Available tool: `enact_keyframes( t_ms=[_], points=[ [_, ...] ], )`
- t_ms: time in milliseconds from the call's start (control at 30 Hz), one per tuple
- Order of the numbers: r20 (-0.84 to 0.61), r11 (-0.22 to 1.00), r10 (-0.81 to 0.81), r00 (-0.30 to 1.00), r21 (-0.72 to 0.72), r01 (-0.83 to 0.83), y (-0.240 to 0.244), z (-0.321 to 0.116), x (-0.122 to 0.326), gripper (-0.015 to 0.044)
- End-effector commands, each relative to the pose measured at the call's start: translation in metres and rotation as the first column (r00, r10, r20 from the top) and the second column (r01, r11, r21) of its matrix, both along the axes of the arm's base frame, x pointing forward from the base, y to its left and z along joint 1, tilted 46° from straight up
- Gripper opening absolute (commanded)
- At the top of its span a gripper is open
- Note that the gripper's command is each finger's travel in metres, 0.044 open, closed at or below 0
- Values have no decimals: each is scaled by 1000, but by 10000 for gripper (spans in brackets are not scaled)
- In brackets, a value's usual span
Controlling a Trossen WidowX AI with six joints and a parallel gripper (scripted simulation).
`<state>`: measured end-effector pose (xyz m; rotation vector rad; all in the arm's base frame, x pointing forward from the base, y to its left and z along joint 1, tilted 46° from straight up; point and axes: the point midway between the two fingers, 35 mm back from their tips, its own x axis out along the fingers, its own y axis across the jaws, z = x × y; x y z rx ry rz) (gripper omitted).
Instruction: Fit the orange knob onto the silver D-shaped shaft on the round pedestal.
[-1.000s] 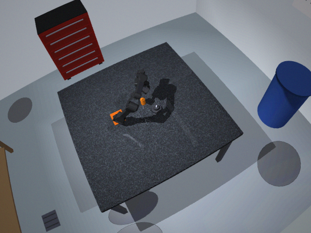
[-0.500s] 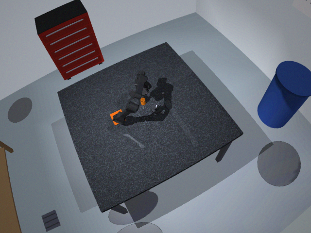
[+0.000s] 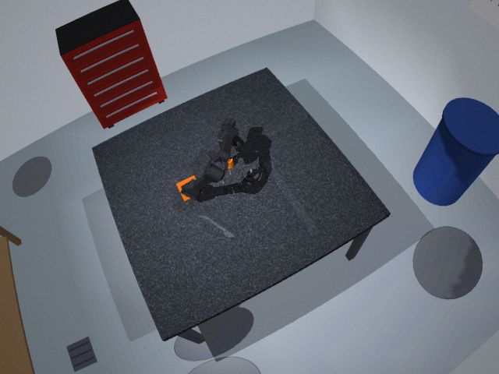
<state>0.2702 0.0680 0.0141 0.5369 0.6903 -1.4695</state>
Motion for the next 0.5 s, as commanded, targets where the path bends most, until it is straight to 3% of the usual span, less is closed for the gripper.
enact_keyframes(
  t_ms=[0,467],
  points=[
    [-9,1000,2,1000,-6,-2,-6,-5,-1,440],
    [-8,1000,3,1000,-6,-3,-22,-21,0,440]
  ],
)
